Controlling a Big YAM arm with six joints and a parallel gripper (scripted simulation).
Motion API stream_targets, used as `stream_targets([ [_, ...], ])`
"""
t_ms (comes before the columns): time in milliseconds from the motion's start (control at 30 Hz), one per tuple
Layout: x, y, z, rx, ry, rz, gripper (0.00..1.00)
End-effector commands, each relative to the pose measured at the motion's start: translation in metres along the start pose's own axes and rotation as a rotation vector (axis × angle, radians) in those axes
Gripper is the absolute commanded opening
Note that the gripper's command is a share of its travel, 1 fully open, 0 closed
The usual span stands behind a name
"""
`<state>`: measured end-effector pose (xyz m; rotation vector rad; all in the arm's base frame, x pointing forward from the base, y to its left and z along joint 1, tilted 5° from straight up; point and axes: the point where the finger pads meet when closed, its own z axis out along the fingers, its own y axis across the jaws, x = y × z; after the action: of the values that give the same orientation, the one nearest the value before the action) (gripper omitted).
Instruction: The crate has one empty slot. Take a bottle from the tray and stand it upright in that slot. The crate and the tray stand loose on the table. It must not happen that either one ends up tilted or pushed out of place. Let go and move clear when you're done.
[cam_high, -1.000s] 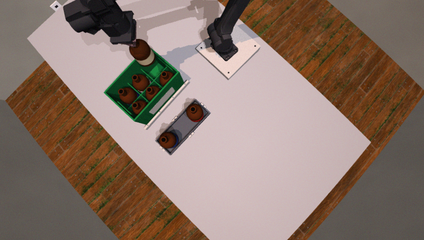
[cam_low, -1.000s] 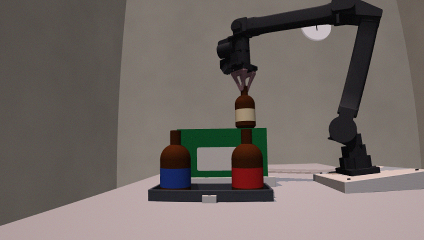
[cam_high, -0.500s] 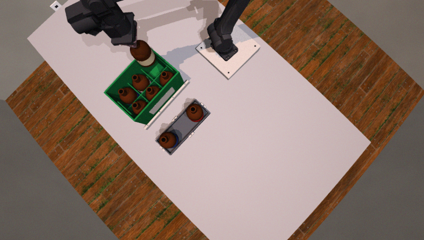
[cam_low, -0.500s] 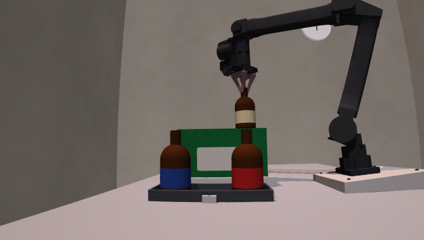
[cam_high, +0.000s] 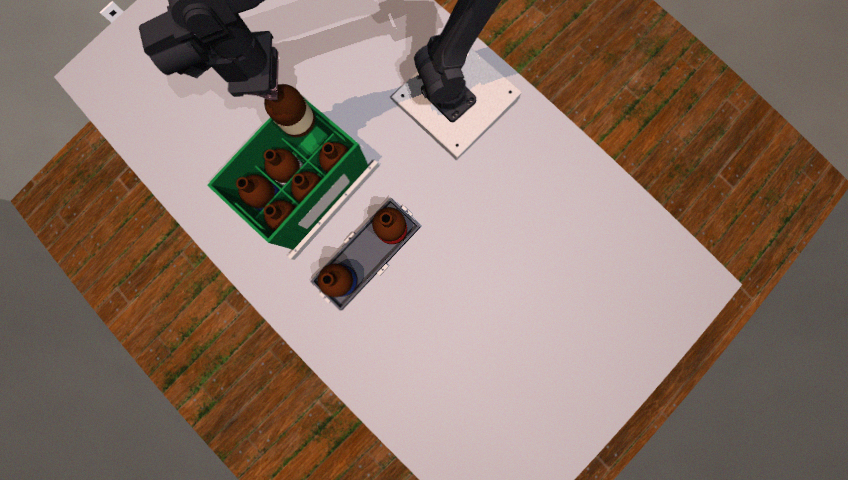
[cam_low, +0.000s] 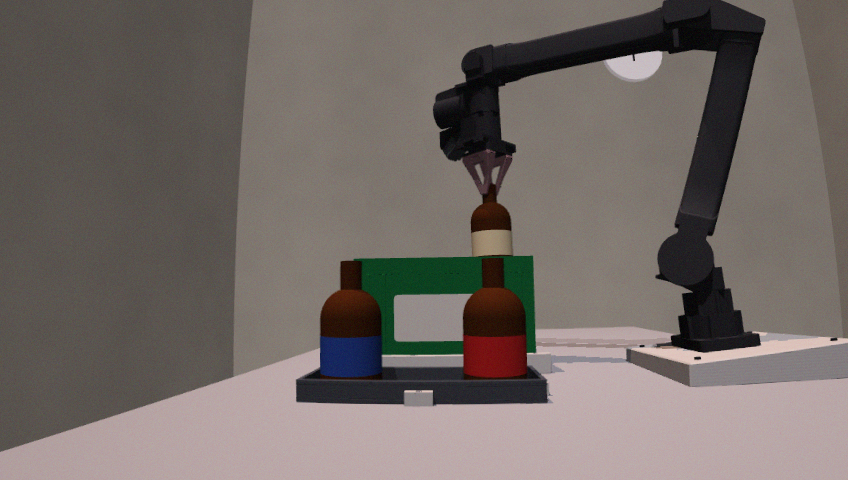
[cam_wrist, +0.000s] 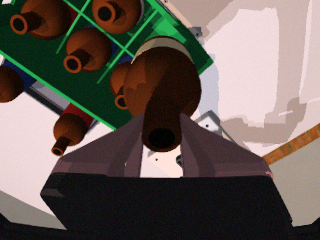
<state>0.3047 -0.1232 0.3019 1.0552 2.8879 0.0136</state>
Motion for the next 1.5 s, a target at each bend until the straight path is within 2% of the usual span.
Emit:
stream_targets([
  [0,0.0,0.005,-0.007,-0.018,-0.043,0.002,0.0],
  [200,-0.001,0.005,0.0,-0.018,-0.043,0.002,0.0],
  [233,-0.004,0.006,-0.005,-0.023,-0.059,0.002,0.0],
  [300,-0.001,0.005,0.003,-0.018,-0.043,0.002,0.0],
  [467,-0.001,0.005,0.005,-0.018,-0.043,0.003,0.0],
  [500,-0.013,0.009,-0.018,-0.037,-0.101,0.002,0.0],
  [700,-0.002,0.005,0.008,-0.018,-0.044,0.003,0.0],
  [1467,-0.003,0.005,0.006,-0.019,-0.047,0.003,0.0],
])
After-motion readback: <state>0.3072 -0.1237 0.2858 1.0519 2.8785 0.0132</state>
